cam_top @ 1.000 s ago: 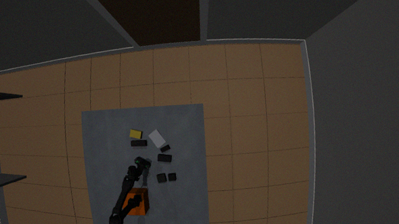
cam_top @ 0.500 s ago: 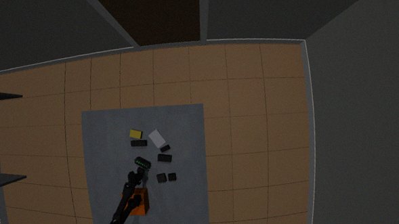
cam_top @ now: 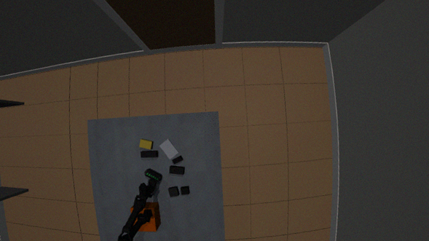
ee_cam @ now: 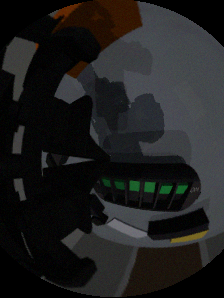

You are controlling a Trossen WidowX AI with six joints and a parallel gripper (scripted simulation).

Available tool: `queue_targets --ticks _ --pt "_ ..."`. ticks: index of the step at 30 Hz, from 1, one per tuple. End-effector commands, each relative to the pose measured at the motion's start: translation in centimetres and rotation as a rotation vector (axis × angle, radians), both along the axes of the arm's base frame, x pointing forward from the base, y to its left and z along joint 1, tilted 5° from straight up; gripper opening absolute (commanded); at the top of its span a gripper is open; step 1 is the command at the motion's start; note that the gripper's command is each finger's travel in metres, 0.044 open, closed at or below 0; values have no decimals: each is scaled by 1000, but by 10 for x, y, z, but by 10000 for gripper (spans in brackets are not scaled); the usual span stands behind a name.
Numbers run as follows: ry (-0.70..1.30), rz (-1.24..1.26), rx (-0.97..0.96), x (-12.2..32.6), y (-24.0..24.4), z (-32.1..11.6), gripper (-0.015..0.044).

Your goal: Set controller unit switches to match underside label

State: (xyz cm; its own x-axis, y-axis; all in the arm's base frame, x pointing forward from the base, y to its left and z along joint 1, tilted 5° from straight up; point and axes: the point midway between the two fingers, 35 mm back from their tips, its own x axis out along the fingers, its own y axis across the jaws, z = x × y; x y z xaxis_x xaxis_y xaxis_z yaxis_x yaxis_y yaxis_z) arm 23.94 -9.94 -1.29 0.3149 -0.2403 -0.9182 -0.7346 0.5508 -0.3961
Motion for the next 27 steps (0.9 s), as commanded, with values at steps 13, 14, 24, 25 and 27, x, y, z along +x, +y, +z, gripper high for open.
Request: queue_targets --ticks 13,14,24,25,27 --pt "16 5 1 -4 0 -29 0" --pt "16 5 1 -4 0 -30 0" --pt "16 5 1 -3 -2 -30 0" --pt "16 5 1 -2 -2 -30 0" --pt "16 5 1 -2 -2 -30 0"
